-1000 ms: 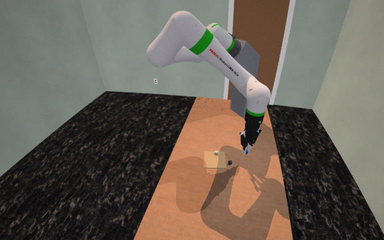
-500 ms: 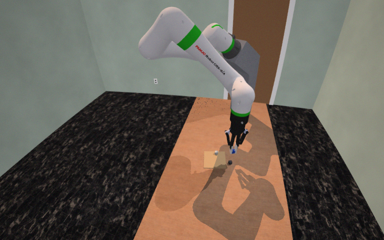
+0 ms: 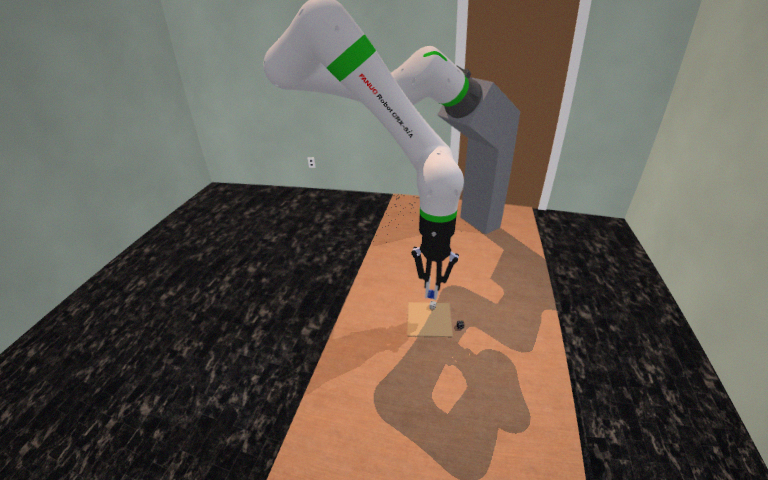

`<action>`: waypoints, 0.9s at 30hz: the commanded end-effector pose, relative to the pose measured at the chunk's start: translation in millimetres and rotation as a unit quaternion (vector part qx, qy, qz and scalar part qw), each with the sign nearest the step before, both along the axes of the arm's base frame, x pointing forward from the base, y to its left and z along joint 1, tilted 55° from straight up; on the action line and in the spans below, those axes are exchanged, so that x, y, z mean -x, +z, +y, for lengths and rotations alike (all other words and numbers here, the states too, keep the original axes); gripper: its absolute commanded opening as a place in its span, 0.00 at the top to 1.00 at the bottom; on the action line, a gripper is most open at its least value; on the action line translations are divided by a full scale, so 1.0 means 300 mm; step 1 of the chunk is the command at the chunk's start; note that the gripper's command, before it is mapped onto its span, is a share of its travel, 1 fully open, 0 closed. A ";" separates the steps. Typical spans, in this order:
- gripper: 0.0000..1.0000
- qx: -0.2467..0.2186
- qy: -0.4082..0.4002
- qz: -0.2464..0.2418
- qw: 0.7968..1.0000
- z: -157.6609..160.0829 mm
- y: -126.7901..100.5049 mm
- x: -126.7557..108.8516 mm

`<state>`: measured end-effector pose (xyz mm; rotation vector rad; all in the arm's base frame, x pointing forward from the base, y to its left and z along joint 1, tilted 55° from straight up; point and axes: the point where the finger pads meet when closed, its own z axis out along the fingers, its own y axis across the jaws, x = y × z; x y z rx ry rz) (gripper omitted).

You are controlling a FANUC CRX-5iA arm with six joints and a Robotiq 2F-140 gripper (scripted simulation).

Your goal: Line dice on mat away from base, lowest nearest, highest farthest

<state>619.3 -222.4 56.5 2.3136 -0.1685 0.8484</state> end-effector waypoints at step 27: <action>0.91 -0.001 0.001 -0.001 1.000 -0.122 -0.111 -0.104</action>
